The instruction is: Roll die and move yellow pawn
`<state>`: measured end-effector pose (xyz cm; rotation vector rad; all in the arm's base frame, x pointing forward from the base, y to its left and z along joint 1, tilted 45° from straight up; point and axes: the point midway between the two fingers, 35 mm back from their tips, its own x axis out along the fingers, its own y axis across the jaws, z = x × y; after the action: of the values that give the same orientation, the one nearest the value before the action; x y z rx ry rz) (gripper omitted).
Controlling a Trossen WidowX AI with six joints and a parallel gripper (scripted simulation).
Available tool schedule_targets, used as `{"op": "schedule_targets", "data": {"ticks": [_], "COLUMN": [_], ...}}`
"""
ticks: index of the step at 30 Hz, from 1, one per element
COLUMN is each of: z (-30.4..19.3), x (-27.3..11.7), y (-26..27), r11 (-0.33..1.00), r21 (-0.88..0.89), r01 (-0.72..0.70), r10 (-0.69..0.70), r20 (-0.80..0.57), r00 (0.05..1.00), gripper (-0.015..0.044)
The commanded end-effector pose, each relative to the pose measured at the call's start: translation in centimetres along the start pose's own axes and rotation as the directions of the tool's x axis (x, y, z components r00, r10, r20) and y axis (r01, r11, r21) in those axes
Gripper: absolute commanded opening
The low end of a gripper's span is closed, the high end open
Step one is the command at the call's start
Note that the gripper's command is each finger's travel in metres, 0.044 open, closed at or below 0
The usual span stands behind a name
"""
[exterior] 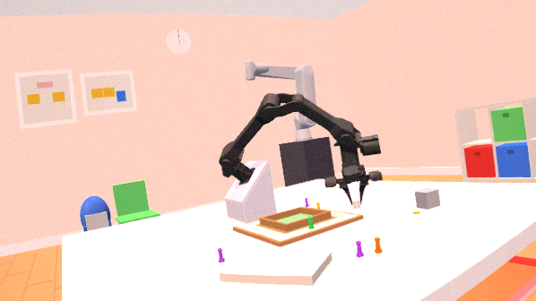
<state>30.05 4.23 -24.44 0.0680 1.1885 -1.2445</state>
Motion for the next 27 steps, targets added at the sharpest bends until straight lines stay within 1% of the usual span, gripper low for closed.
{"op": "schedule_targets", "data": {"ticks": [1,3,6,20,24,27], "z": [0.0,0.0,0.1,0.1,0.1,0.8], "x": [0.0,0.0,-0.5,-11.8,-12.3,-12.4], "y": [0.0,0.0,0.1,0.9,0.8,0.4], "r11": [1.0,1.0,1.0,1.0,1.0,0.997], "r21": [-0.005,-0.005,-0.006,-0.007,-0.011,-0.079], "r01": [0.0,0.0,-0.001,-0.004,-0.004,-0.006], "r10": [0.0,0.0,0.001,0.004,0.004,0.005], "r20": [0.004,0.004,0.003,-0.001,-0.001,-0.002], "r00": [1.0,1.0,1.0,1.0,1.0,1.0], "gripper": [0.0091,0.0078,0.0,0.0,0.0,0.0]}}
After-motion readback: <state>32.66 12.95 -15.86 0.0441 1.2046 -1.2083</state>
